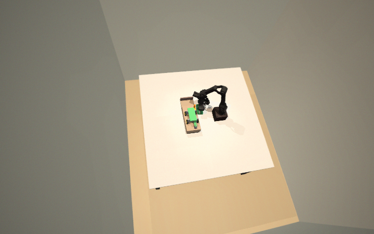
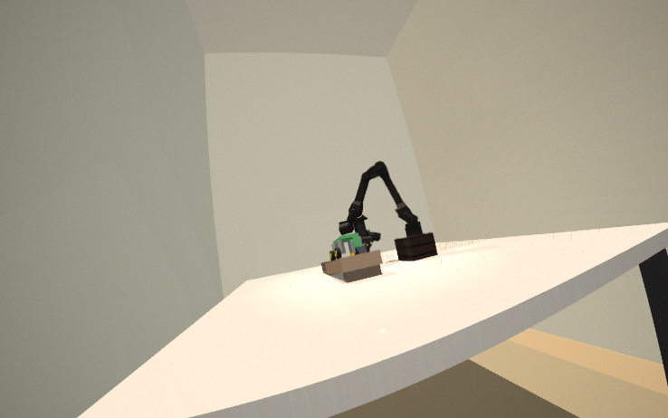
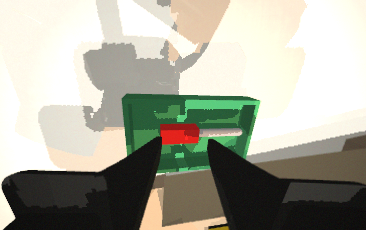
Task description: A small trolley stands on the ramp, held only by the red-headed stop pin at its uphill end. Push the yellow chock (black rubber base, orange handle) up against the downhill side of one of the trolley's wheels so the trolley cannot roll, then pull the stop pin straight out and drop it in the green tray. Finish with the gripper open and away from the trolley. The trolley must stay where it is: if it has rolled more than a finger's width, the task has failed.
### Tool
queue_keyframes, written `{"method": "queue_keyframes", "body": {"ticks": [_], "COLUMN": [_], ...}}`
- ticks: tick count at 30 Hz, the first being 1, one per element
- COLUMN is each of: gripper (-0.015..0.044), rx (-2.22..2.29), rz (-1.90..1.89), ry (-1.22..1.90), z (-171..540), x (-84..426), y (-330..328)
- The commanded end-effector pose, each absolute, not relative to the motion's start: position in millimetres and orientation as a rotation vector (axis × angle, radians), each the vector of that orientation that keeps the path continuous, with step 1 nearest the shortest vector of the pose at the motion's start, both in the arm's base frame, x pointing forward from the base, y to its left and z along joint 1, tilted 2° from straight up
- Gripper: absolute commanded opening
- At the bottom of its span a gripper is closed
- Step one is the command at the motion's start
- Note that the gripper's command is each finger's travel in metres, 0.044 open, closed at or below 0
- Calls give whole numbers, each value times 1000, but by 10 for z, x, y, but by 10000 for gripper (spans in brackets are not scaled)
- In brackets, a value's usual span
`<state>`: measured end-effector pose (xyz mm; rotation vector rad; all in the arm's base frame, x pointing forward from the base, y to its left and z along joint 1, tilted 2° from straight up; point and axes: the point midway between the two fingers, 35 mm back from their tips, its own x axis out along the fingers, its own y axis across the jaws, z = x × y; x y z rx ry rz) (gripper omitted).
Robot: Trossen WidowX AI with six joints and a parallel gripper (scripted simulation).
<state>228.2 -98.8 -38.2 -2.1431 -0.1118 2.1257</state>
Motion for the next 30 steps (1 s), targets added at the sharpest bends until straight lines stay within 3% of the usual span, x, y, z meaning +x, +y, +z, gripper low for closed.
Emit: {"method": "queue_keyframes", "body": {"ticks": [1, 5, 19, 23, 30], "gripper": [242, 340, 340, 440, 440], "rx": [-2143, -2143, -2147, -2147, -2147], "rz": [2125, 2125, 2127, 2127, 2126], "ry": [-112, -112, -115, -115, -115], "z": [-381, -381, -134, -38, 176], "x": [2283, 2283, 2266, 2266, 2266], "y": [-988, -988, -972, -970, -964]}}
